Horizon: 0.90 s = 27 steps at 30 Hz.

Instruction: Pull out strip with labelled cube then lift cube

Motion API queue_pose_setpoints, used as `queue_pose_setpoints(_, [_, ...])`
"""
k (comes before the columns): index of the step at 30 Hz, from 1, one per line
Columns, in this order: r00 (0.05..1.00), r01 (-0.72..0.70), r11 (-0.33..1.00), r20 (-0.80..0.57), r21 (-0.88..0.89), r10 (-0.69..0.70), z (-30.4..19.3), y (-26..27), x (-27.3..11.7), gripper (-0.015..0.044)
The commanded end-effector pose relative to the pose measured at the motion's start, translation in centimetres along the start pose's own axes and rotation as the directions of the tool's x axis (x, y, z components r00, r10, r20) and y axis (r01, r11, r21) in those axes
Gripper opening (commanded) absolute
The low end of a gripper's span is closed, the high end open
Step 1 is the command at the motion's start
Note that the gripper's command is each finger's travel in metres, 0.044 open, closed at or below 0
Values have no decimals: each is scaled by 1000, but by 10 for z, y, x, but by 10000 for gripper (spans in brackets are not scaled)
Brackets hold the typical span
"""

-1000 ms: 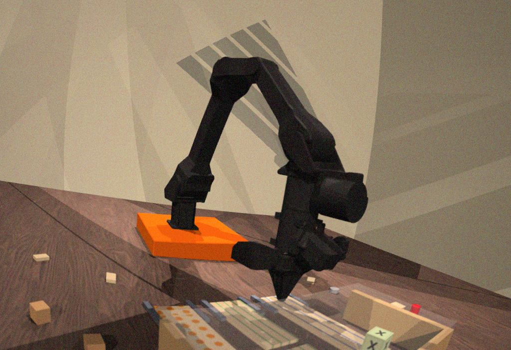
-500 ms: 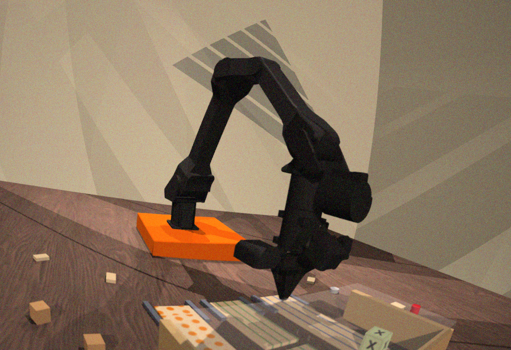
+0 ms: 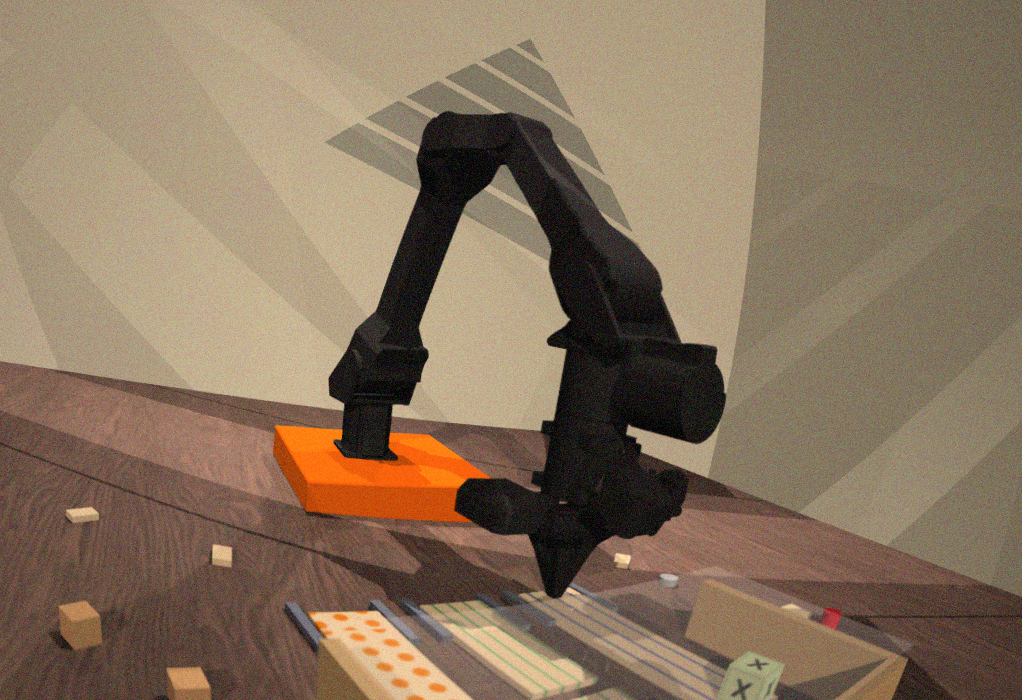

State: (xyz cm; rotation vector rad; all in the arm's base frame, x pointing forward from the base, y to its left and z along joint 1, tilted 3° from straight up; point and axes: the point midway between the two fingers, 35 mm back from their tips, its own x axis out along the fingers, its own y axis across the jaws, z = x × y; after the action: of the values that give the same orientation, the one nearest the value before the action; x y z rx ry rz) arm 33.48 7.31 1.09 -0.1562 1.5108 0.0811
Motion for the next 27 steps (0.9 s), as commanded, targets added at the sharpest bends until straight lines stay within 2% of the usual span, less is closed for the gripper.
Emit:
queue_pose_setpoints(1, [1000,-2,1000,-14,4,2,-10,0,4,0])
queue_pose_setpoints(27, [1000,-2,1000,-17,3,2,-50,0,6,0])
